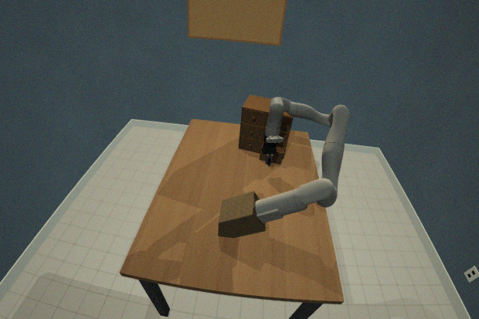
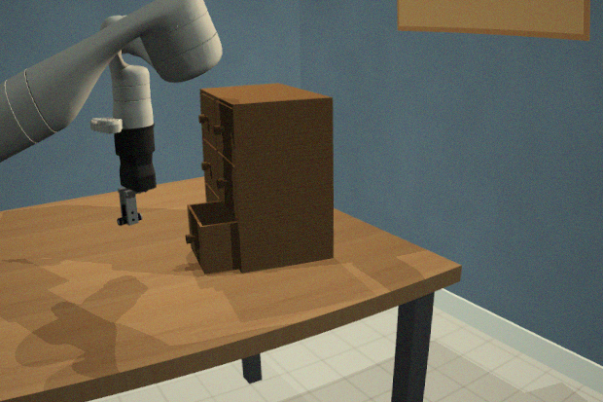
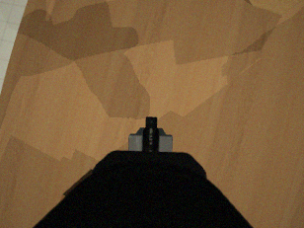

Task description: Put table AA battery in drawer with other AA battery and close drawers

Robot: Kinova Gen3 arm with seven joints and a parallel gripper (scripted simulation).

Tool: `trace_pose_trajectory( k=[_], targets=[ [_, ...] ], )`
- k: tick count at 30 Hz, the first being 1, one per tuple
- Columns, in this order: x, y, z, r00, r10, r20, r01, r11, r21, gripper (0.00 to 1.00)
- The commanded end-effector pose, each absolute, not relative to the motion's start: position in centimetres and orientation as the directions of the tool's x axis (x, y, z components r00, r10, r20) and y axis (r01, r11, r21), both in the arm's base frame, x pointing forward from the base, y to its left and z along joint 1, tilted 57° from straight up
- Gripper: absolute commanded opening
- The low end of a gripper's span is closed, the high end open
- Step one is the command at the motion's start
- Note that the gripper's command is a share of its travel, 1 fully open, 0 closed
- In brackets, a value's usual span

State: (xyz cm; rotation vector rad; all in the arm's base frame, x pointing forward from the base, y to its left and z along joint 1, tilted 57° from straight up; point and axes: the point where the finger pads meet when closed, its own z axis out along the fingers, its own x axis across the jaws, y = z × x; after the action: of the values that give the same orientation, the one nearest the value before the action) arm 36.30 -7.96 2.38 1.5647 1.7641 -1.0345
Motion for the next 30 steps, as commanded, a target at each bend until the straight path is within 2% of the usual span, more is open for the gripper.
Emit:
trace_pose_trajectory(
  k=[1,30],
  targets=[
    [36.6,-8.2,3.0,-0.123,0.553,-0.824,0.989,0.003,-0.145,0.31],
    [37.1,-9.4,4.7,0.168,0.531,-0.831,0.983,-0.157,0.099,0.31]
  ],
)
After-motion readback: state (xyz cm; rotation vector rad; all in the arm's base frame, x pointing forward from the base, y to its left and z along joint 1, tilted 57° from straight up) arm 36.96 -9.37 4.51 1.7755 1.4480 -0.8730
